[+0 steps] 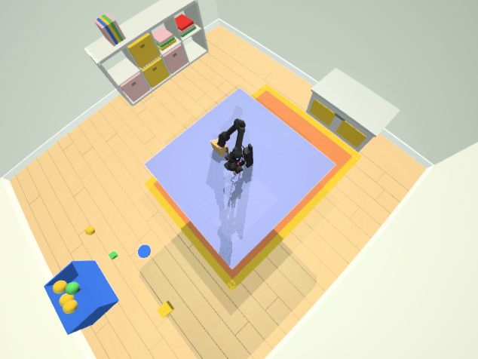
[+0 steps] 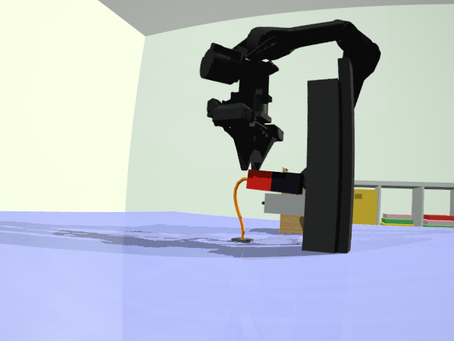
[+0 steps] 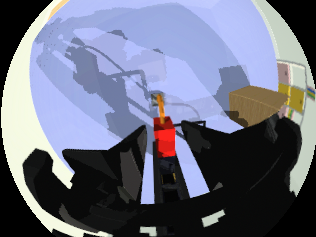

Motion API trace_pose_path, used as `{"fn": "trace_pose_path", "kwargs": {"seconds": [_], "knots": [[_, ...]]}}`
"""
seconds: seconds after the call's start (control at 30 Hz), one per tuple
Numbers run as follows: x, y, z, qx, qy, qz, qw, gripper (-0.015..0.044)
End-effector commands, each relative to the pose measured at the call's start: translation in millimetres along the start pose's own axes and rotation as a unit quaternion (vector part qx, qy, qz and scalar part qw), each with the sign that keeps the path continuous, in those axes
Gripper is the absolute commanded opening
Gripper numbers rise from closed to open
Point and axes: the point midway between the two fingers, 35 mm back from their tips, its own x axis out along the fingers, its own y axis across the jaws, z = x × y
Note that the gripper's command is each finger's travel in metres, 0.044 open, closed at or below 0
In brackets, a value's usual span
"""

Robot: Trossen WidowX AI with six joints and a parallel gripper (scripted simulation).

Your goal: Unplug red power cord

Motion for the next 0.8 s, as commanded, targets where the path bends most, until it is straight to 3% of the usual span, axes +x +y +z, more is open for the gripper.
{"fn": "trace_pose_path", "kwargs": {"seconds": [0.0, 0.2, 0.33, 0.77], "knots": [[0.5, -0.4, -0.5, -0.001, 0.001, 0.0, 1.0, 0.0289], [-7.3, 1.2, 33.9, -0.001, -0.001, 0.0, 1.0, 0.044], [-12.0, -0.4, 60.0, -0.001, -0.001, 0.0, 1.0, 0.044], [-12.0, -0.4, 60.0, -0.001, -0.001, 0.0, 1.0, 0.044]]}}
